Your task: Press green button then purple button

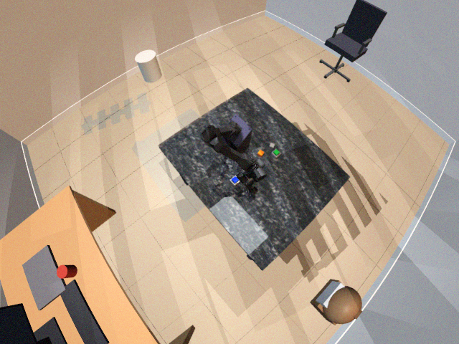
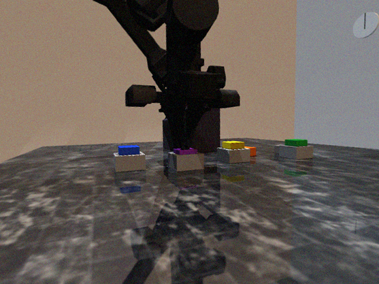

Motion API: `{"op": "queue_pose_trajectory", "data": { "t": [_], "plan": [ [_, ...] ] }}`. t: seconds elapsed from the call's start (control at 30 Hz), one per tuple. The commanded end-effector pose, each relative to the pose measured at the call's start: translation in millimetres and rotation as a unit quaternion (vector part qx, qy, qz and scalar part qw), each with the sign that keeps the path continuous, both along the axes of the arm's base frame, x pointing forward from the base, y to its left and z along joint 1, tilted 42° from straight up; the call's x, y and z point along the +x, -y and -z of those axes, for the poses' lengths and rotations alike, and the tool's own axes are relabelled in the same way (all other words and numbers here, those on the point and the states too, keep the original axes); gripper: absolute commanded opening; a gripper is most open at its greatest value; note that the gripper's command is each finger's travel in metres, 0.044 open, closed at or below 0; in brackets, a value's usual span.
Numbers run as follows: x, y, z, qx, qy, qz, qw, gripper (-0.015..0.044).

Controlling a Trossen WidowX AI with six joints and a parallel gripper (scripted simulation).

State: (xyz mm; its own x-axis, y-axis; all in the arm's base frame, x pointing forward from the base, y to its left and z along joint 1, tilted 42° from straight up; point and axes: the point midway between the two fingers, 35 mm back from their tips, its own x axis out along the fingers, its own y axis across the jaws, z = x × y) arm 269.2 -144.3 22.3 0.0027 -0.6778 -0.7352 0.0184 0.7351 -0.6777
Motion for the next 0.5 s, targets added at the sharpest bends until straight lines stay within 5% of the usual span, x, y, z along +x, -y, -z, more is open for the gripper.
{"op": "queue_pose_trajectory", "data": {
  "t": [0.0,0.33,0.47],
  "plan": [
    [-2,0,1,0.001,-0.004,-0.001,1.000,0.0020],
    [-2,-23,-23,0.002,-0.004,-0.001,1.000,0.0020],
    [19,-62,-4,0.030,0.010,-0.008,0.999,0.0125]
  ]
}}
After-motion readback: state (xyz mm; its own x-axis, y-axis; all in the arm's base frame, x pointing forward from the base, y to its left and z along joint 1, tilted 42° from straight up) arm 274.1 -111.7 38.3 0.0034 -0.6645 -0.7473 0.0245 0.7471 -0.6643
